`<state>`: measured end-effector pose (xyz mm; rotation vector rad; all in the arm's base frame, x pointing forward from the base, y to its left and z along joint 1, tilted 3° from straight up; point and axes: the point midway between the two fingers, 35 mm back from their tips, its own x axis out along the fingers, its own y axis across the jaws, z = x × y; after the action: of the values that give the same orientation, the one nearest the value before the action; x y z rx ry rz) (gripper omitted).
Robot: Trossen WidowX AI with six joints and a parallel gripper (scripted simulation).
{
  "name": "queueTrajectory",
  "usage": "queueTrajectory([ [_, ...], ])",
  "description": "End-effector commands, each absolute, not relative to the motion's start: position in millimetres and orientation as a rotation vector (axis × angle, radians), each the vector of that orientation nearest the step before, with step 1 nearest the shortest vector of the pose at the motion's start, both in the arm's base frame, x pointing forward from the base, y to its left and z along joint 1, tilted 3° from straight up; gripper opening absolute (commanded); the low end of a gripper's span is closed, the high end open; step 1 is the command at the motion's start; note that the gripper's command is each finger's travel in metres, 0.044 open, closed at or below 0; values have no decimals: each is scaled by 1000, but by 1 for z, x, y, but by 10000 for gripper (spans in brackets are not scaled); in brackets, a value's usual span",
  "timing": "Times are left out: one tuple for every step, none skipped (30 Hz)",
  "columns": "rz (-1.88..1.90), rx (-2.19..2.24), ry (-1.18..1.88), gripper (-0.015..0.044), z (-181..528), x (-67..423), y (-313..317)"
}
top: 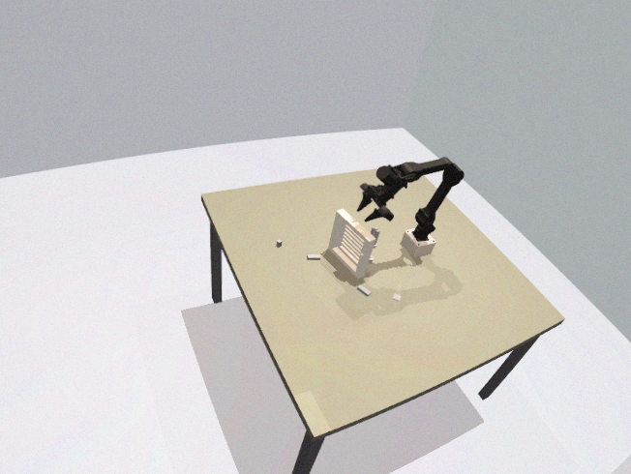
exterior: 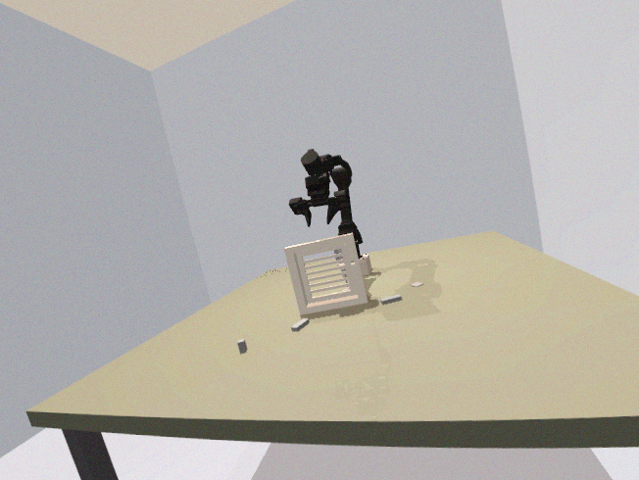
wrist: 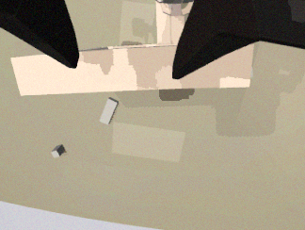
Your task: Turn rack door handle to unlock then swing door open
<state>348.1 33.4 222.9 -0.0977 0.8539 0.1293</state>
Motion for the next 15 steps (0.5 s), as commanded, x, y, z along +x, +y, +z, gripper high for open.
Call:
queueTrajectory([
  [156, -116, 939, 282, 218, 345, 38],
  [162, -121, 966, 282, 216, 344, 39],
  [168, -125, 994, 282, 214, 342, 40],
  [173, -130, 1021, 282, 212, 340, 41],
  [179, -134, 1049, 282, 210, 338, 42],
  [185, -138, 1076, 282, 209, 337, 43],
  [191, -143, 1104, 282, 207, 335, 44],
  [196, -147, 1131, 282, 206, 332, 45],
  [202, -152, 1159, 282, 204, 330, 46],
  [208, -156, 1186, 282, 203, 328, 47],
  [214, -161, 1214, 282, 202, 326, 48],
  [220, -165, 1241, 282, 201, 324, 48],
  [226, -170, 1268, 282, 200, 321, 49],
  [232, -174, 1296, 282, 199, 319, 50],
  [237, -179, 1323, 282, 199, 316, 51],
])
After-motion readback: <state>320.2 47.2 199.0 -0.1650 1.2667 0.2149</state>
